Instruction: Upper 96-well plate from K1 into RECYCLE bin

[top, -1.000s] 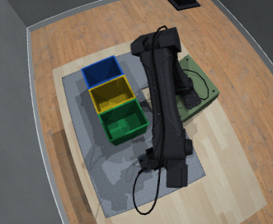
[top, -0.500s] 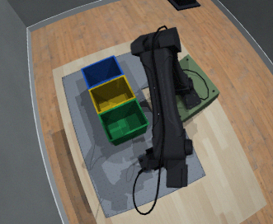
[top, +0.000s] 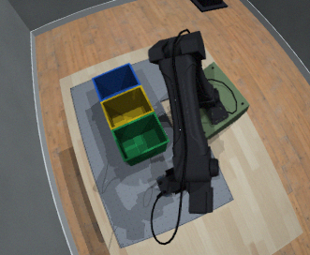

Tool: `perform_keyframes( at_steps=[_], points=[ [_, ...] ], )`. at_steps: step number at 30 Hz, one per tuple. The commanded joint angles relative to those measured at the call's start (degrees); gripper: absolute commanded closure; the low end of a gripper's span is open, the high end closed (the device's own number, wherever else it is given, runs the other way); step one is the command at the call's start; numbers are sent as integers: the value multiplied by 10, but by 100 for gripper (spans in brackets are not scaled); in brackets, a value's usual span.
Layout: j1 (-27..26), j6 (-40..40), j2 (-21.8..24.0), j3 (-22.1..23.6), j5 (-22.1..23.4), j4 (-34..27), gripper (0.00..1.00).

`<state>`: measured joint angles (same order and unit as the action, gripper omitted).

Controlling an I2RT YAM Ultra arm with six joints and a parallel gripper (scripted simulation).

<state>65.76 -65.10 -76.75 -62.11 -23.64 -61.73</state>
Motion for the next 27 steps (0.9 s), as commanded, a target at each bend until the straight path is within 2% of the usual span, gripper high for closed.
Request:
perform_keyframes(
  at_steps=[1, 6, 8, 11, 16, 18, 19, 21, 27],
  points=[
    [13, -5, 22, -20, -9, -4, 100],
    [13, -5, 22, -20, -9, -4, 100],
    [-7, 32, 31, 12, -6, -4, 100],
    [-23, 48, 50, 25, 6, -6, 100],
    [-53, 79, 82, 44, 14, 0, 100],
    [-53, 79, 82, 44, 14, 0, 100],
    [-61, 88, 91, 25, 16, 3, 100],
    [-74, 101, 101, 55, 21, 1, 100],
    [-117, 146, 138, 70, 32, 1, 100]
  ],
)
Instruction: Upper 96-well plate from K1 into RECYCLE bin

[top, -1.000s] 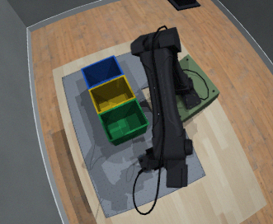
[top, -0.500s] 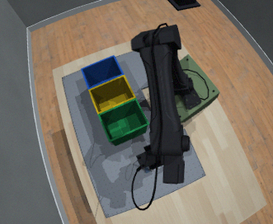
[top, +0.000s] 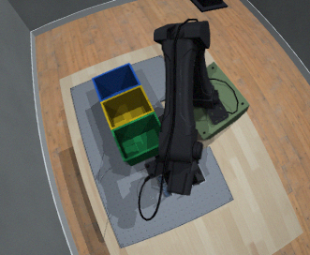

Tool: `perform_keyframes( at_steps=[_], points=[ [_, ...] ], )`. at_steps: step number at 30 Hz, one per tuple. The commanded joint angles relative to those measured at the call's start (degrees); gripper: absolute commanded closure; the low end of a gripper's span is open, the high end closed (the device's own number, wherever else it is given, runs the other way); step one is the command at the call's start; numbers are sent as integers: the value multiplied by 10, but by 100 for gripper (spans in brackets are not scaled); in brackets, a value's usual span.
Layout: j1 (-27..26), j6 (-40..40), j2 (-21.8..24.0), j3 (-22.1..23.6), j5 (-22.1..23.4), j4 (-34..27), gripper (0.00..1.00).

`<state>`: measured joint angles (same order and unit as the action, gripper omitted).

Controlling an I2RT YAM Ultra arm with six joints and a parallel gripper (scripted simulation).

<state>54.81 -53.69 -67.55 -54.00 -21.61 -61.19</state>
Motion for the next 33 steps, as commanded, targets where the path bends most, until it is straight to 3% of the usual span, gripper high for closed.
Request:
perform_keyframes(
  at_steps=[1, 8, 23, 25, 33],
  points=[
    [-16, 39, 51, -4, 15, -4, 100],
    [-58, 81, 78, 5, 30, -5, 100],
    [-218, 233, 144, 25, 92, -5, 100],
    [-218, 233, 144, 25, 92, -5, 100],
    [-323, 328, 163, 30, 137, 3, 100]
  ],
)
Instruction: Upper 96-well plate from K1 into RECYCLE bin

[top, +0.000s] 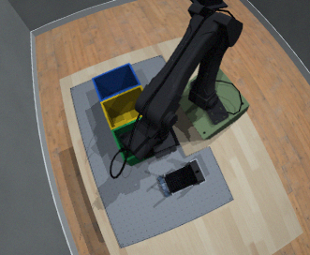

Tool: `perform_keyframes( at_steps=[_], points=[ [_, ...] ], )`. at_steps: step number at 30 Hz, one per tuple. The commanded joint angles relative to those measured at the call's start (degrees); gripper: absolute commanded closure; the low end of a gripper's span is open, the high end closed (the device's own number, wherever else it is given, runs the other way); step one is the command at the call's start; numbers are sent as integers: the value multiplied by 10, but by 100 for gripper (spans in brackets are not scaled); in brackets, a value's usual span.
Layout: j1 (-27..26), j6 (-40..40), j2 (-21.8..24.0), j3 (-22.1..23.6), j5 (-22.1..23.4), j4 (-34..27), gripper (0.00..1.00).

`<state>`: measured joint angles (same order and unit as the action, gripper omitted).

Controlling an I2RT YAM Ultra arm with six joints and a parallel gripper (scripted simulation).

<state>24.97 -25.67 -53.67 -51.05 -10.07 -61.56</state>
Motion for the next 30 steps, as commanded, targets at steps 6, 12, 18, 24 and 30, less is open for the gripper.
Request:
perform_keyframes(
  at_steps=[6, 12, 18, 24, 30],
  points=[
    [-106, 121, 31, -5, 58, 9, 100],
    [-164, 173, 31, -17, 86, 10, 100],
    [-249, 246, 3, -22, 126, 11, 100],
    [-327, 315, -12, -31, 163, 10, 100],
    [-376, 359, -27, -40, 187, 7, 100]
  ],
)
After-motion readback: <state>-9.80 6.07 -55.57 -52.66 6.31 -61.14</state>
